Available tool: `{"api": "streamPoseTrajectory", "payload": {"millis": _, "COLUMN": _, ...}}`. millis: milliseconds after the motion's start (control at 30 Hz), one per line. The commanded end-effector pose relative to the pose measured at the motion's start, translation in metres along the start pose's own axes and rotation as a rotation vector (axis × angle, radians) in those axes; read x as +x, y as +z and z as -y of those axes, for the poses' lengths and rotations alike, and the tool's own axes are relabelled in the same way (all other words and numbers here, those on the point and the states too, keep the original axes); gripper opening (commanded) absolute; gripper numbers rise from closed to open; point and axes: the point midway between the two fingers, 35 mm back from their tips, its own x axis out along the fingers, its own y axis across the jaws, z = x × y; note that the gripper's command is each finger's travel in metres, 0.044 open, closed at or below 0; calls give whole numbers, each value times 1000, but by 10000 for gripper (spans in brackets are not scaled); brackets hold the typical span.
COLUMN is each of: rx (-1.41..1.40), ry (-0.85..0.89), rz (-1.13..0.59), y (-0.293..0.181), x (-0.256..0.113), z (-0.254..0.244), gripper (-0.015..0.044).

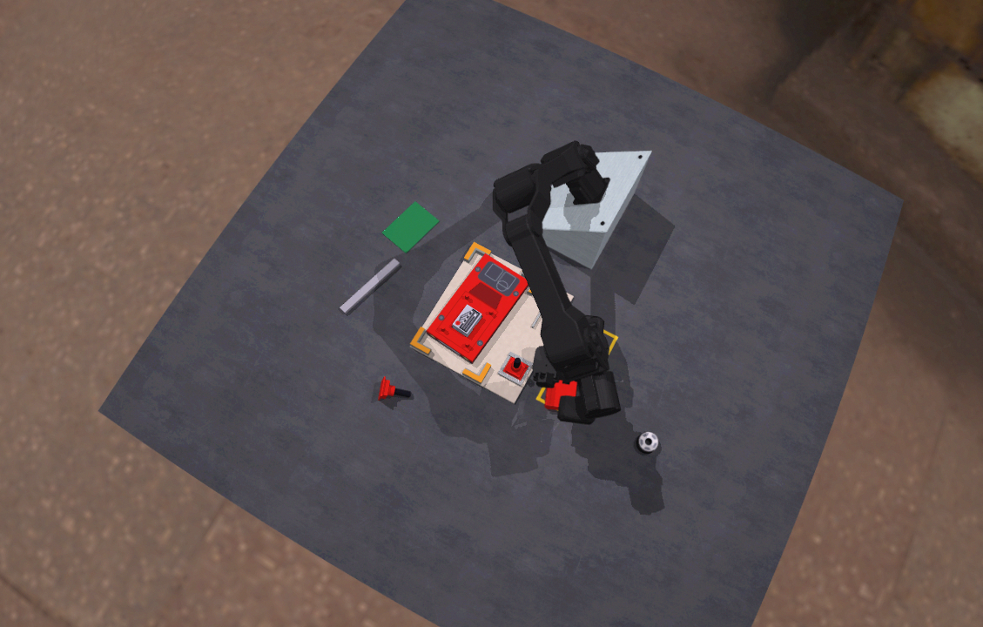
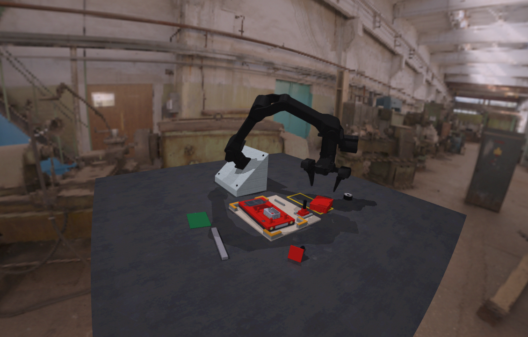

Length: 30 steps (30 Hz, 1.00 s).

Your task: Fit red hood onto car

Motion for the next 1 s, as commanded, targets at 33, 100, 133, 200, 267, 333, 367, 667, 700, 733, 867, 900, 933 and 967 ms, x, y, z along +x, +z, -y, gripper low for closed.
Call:
{"api": "streamPoseTrajectory", "payload": {"millis": 33, "rx": -6, "ry": 19, "rz": 22, "y": 0, "x": -1, "z": -5, "gripper": 440}}
{"api": "streamPoseTrajectory", "payload": {"millis": 100, "rx": -6, "ry": 19, "rz": 22, "y": 0, "x": 0, "z": -5, "gripper": 440}}
{"api": "streamPoseTrajectory", "payload": {"millis": 133, "rx": -6, "ry": 19, "rz": 22, "y": 0, "x": 1, "z": -5, "gripper": 440}}
{"api": "streamPoseTrajectory", "payload": {"millis": 200, "rx": -6, "ry": 19, "rz": 22, "y": 0, "x": 2, "z": -5, "gripper": 440}}
{"api": "streamPoseTrajectory", "payload": {"millis": 267, "rx": -6, "ry": 19, "rz": 22, "y": 0, "x": 4, "z": -5, "gripper": 440}}
{"api": "streamPoseTrajectory", "payload": {"millis": 333, "rx": -6, "ry": 19, "rz": 22, "y": 0, "x": 6, "z": -5, "gripper": 440}}
{"api": "streamPoseTrajectory", "payload": {"millis": 367, "rx": -6, "ry": 19, "rz": 22, "y": 0, "x": 7, "z": -5, "gripper": 440}}
{"api": "streamPoseTrajectory", "payload": {"millis": 667, "rx": -6, "ry": 19, "rz": 22, "y": 0, "x": 16, "z": -5, "gripper": 440}}
{"api": "streamPoseTrajectory", "payload": {"millis": 700, "rx": -6, "ry": 19, "rz": 22, "y": 0, "x": 17, "z": -5, "gripper": 440}}
{"api": "streamPoseTrajectory", "payload": {"millis": 733, "rx": -6, "ry": 19, "rz": 22, "y": 0, "x": 18, "z": -5, "gripper": 440}}
{"api": "streamPoseTrajectory", "payload": {"millis": 867, "rx": -6, "ry": 19, "rz": 23, "y": -1, "x": 21, "z": -6, "gripper": 440}}
{"api": "streamPoseTrajectory", "payload": {"millis": 900, "rx": -6, "ry": 19, "rz": 23, "y": -1, "x": 22, "z": -6, "gripper": 440}}
{"api": "streamPoseTrajectory", "payload": {"millis": 933, "rx": -6, "ry": 19, "rz": 23, "y": -1, "x": 23, "z": -5, "gripper": 440}}
{"api": "streamPoseTrajectory", "payload": {"millis": 967, "rx": -6, "ry": 19, "rz": 23, "y": -1, "x": 24, "z": -5, "gripper": 440}}
